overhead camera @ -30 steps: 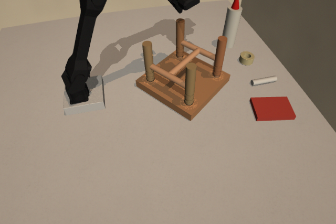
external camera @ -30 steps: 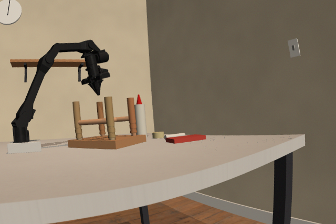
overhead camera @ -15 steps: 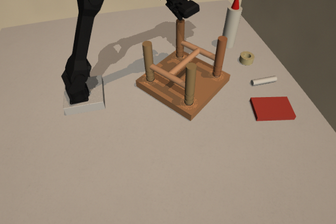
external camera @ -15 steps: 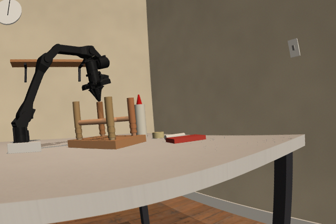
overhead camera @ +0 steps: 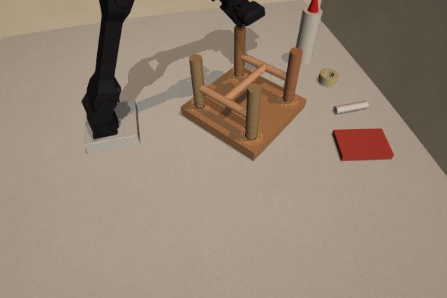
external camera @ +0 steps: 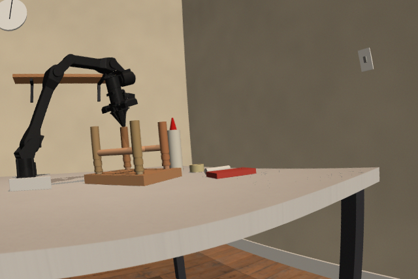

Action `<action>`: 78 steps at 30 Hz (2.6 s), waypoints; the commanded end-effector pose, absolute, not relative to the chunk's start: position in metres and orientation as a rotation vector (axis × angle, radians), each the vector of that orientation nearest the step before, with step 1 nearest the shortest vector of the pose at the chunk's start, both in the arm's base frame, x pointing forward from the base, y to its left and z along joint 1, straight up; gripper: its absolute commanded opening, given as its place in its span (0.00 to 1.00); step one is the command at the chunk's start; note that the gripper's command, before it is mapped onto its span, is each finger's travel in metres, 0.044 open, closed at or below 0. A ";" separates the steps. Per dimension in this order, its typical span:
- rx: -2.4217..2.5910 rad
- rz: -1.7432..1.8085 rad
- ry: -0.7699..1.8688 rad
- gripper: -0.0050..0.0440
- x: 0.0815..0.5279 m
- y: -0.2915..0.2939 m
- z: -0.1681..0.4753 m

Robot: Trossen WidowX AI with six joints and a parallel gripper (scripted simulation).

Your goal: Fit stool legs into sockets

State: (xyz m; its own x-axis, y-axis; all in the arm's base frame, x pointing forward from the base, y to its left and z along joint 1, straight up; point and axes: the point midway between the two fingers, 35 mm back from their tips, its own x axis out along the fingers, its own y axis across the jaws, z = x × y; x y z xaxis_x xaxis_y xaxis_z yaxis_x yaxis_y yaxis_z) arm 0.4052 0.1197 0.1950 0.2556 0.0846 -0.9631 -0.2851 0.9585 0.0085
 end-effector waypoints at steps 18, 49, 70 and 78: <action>-0.186 0.249 1.306 0.10 0.405 0.120 0.170; -0.186 0.249 1.306 0.10 0.405 0.119 0.159; -0.186 0.249 1.306 0.10 0.405 0.119 0.157; -0.186 0.249 1.306 0.10 0.405 0.119 0.157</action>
